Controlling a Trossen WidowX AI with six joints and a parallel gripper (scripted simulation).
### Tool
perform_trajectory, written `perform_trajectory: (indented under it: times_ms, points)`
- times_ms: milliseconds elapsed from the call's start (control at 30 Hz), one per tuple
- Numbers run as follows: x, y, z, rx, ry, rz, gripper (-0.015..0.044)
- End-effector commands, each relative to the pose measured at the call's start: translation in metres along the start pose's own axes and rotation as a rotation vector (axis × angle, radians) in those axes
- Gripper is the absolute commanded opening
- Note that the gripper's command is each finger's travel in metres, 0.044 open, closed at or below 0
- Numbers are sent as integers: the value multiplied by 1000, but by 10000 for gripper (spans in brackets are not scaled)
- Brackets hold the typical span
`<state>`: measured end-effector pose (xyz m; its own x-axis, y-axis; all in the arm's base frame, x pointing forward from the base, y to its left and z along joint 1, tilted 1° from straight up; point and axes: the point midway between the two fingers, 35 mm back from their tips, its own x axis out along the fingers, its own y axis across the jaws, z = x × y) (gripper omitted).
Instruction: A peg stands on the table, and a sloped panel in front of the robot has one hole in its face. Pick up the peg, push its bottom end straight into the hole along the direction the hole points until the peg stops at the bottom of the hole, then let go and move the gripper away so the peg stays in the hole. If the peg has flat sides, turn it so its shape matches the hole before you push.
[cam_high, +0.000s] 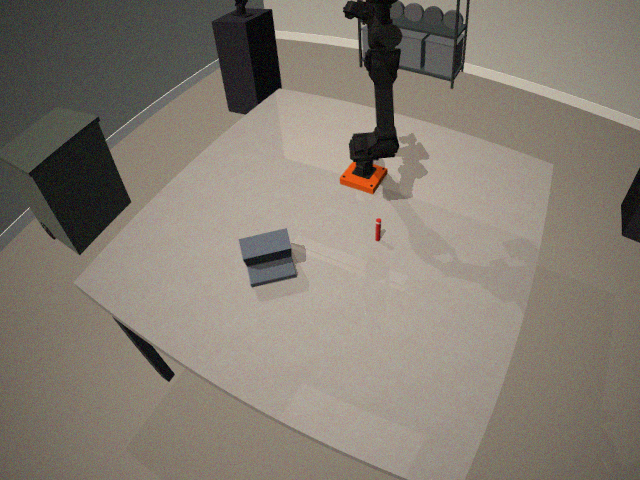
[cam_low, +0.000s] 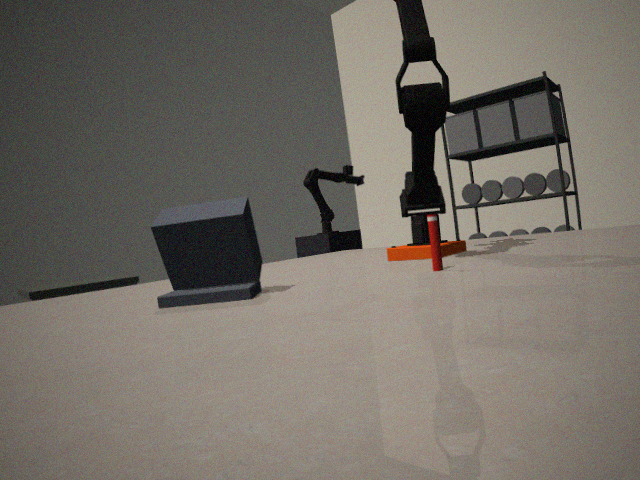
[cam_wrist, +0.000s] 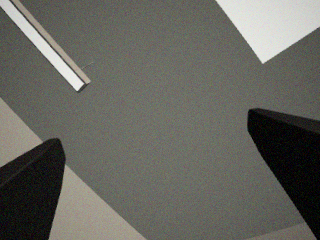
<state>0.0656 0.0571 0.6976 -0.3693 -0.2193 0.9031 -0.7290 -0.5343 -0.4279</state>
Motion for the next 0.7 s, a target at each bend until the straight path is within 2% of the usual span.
perform_trajectory:
  times_ms: [0, 33, 667]
  points:
    - [0, 0, 0, 1, -1, 1, 426]
    - [1, 2, 0, 5, -3, 4, 440]
    - [25, 74, 4, 267, -124, 192, 440]
